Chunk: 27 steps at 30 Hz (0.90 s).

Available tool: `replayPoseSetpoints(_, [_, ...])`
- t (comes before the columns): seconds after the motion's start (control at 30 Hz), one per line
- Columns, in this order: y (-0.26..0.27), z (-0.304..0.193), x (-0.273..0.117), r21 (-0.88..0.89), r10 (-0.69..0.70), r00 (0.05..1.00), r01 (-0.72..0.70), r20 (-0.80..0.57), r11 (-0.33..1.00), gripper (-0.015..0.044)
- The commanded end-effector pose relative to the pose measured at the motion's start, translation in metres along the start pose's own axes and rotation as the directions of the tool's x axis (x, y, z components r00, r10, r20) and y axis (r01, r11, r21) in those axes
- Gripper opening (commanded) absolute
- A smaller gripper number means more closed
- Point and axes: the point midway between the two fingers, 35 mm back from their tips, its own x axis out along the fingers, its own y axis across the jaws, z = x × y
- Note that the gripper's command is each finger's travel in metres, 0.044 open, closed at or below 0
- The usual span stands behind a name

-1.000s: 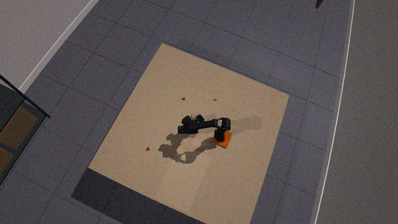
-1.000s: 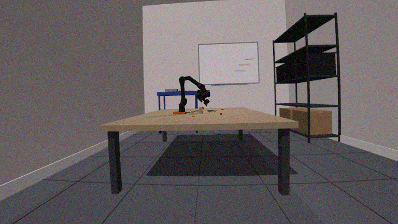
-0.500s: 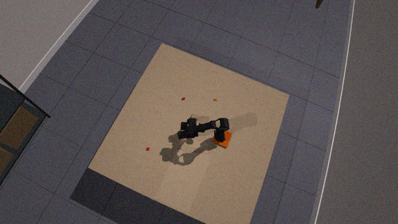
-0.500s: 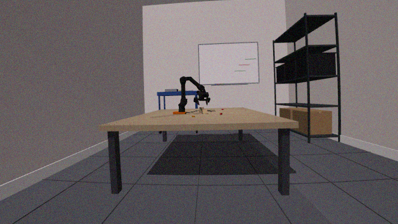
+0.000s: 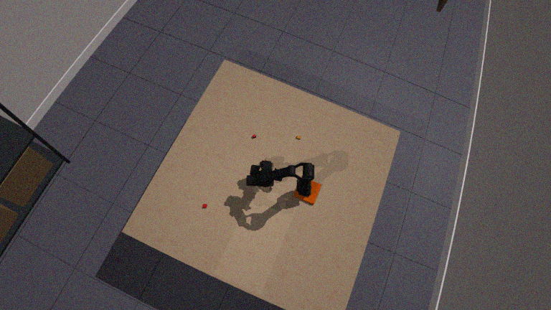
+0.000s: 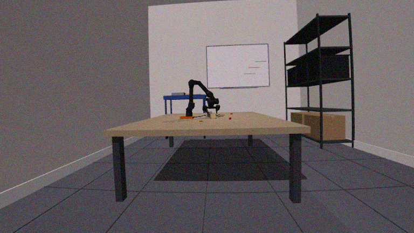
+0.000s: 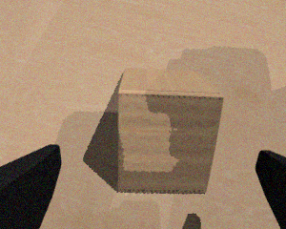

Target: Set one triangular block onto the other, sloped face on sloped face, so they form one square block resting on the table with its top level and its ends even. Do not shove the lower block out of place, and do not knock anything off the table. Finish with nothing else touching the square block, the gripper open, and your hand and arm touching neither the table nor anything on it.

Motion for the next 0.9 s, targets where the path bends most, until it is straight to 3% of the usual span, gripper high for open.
replayPoseSetpoints(0.0, [-0.003,0.002,0.029,-0.004,-0.004,1.0,0.004,0.01,1.0,0.044])
replayPoseSetpoints(0.1, [-0.006,0.004,0.045,-0.004,-0.005,1.0,0.005,0.016,1.0,0.044])
replayPoseSetpoints(0.43, [-0.005,0.004,0.046,-0.004,-0.005,1.0,0.005,0.017,1.0,0.044])
replayPoseSetpoints(0.7, [-0.005,0.003,0.045,-0.002,-0.005,1.0,0.005,0.011,1.0,0.023])
replayPoseSetpoints(0.87, [-0.005,0.003,0.045,-0.002,-0.005,1.0,0.005,0.011,1.0,0.0197])
